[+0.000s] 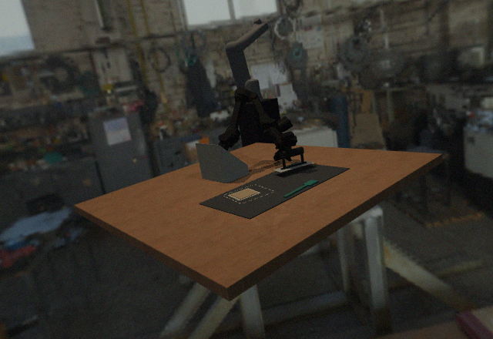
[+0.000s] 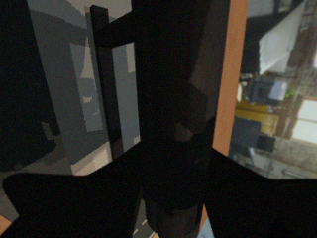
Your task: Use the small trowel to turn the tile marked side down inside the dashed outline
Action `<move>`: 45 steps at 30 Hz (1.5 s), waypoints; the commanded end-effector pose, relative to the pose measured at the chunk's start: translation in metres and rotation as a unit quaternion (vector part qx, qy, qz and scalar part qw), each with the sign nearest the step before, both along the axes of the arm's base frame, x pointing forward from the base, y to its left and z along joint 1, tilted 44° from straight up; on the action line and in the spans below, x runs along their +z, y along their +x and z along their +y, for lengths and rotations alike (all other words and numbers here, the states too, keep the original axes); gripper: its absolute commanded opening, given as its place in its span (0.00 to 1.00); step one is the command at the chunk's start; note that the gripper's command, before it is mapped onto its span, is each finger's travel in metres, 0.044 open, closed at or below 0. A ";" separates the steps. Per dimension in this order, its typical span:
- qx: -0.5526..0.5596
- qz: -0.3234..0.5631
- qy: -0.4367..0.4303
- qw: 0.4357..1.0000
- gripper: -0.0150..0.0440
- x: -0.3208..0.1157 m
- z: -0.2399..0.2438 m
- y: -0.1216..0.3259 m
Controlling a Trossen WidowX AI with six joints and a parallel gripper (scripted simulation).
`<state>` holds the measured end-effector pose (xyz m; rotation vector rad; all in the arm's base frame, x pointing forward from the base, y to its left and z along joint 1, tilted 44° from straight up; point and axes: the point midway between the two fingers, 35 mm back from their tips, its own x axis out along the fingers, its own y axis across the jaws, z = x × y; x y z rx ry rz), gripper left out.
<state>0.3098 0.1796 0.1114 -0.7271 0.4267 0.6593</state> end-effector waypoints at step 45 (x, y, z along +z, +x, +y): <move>-0.007 0.000 0.001 1.000 0.76 0.005 0.002 -0.023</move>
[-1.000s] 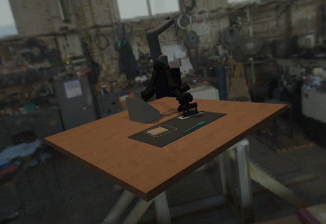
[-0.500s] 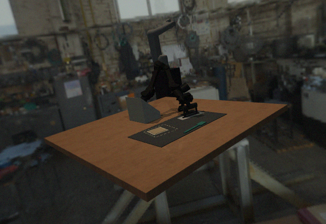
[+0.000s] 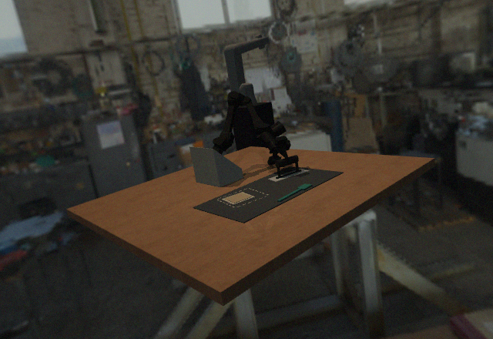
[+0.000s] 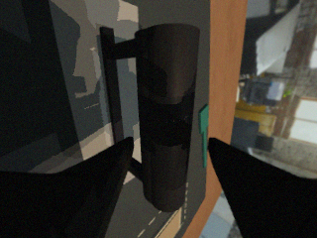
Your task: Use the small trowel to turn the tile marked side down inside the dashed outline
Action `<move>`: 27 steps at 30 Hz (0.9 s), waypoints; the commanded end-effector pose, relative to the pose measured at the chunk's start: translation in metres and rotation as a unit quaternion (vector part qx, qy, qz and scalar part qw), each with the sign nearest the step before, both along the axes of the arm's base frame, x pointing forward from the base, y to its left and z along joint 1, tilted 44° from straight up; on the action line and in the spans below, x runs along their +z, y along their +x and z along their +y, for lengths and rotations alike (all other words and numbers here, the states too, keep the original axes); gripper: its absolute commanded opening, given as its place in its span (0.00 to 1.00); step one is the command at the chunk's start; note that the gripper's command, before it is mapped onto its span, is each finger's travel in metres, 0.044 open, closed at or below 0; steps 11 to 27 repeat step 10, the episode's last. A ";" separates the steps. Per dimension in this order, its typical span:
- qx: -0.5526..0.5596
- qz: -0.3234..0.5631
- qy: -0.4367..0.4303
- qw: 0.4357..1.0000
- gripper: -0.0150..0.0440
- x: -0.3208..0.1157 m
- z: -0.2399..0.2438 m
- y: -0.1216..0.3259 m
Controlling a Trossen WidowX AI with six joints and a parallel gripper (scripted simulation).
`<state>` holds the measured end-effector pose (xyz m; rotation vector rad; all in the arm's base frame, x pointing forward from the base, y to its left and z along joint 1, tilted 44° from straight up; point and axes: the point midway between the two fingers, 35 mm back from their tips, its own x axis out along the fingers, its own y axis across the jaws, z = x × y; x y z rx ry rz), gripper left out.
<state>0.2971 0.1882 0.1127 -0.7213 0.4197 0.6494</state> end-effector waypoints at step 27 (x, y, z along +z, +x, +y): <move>-0.001 0.005 -0.003 1.000 0.76 0.015 -0.017 -0.029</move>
